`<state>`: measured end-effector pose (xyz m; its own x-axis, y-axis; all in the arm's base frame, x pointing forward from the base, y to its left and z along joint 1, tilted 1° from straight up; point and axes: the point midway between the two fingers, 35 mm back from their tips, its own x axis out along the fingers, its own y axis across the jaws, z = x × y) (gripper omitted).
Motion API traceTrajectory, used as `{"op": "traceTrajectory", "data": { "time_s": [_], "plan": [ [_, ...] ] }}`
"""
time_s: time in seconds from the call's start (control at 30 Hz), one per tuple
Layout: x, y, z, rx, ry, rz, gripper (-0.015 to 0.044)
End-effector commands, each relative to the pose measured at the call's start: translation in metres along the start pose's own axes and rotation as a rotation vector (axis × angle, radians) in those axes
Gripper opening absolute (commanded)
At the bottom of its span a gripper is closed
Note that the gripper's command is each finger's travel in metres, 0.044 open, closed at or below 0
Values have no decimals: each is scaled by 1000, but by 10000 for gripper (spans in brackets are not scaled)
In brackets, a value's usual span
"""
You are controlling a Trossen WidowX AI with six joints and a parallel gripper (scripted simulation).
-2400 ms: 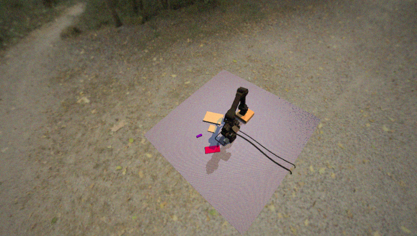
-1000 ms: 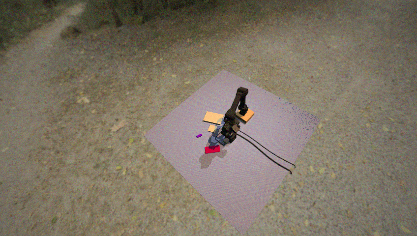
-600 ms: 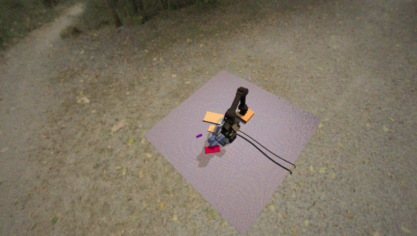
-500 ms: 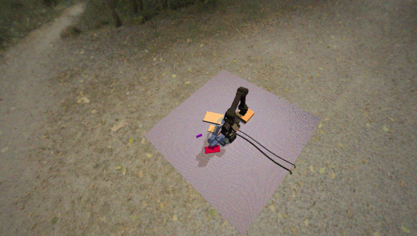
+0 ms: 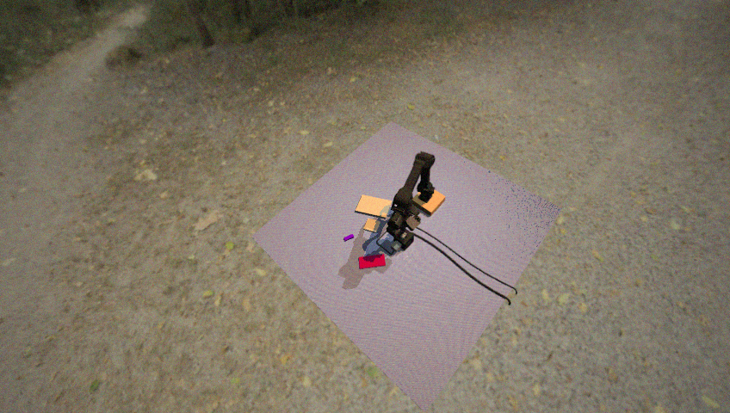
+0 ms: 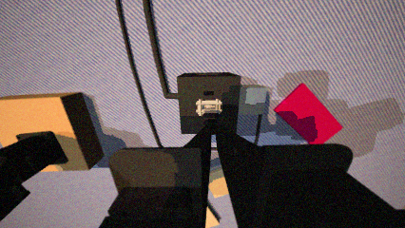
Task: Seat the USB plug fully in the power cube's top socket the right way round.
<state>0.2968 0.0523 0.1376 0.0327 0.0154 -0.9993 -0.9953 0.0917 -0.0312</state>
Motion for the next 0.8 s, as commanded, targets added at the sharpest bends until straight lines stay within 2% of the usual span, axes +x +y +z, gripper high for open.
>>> {"op": "traceTrajectory", "data": {
  "time_s": [0.0, 0.2, 0.77],
  "plan": [
    [-4, -1, 0, -1, -2, -6, 0],
    [-2, 0, 0, 54, -1, -2, 0],
    [-1, 0, 0, 508, 0, -1, 0]
  ]
}}
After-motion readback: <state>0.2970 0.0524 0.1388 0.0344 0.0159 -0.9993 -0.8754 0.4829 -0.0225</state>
